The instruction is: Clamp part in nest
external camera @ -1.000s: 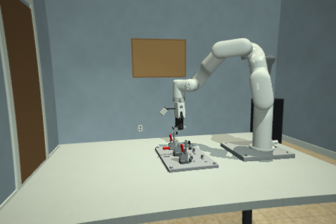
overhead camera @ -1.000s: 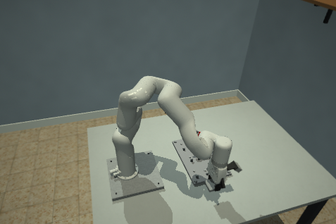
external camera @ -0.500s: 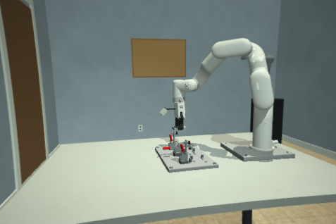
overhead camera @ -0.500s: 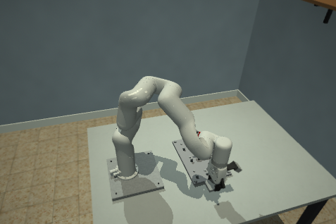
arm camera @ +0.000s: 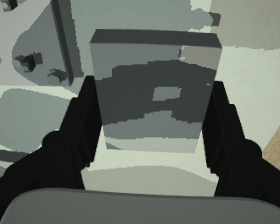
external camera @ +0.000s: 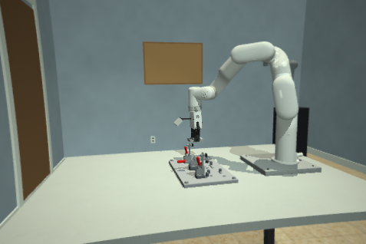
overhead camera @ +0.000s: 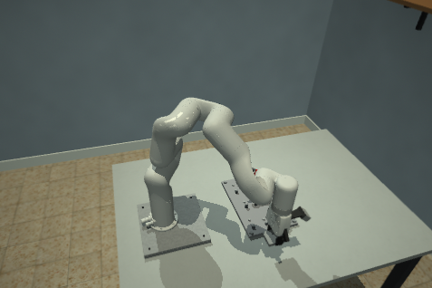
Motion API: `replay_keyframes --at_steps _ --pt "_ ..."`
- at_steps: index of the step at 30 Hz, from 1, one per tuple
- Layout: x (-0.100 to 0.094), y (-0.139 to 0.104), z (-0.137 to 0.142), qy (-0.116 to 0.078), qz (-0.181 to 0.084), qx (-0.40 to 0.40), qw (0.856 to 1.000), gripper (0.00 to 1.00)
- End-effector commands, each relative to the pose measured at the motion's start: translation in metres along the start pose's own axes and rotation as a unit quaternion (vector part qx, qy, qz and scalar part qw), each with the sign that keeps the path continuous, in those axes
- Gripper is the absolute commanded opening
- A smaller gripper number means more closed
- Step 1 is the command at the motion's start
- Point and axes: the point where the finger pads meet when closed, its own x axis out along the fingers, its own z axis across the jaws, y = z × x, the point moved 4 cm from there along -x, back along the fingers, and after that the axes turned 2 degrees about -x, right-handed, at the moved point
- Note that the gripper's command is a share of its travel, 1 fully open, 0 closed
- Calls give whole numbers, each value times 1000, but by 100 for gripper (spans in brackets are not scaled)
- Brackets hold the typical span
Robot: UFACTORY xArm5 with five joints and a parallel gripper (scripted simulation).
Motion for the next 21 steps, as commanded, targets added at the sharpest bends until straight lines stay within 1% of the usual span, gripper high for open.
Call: replay_keyframes --at_steps 1,4,7,9,14,15,16,17,19,20,21 --pt "-1 1 -11 -1 2 0 1000 0" --pt "-1 2 -25 -1 2 0 1000 0" --pt "0 3 -47 -1 2 0 1000 0" --pt "0 3 -47 -1 2 0 1000 0" --pt "1 5 -97 -1 2 0 1000 0" --pt "1 5 -97 -1 2 0 1000 0" --pt "2 5 -107 -1 2 0 1000 0" --pt "2 5 -107 -1 2 0 1000 0" --pt "2 6 -130 -1 2 0 1000 0" --pt "2 6 -130 -1 2 0 1000 0" --pt "2 7 -141 -1 2 0 1000 0"
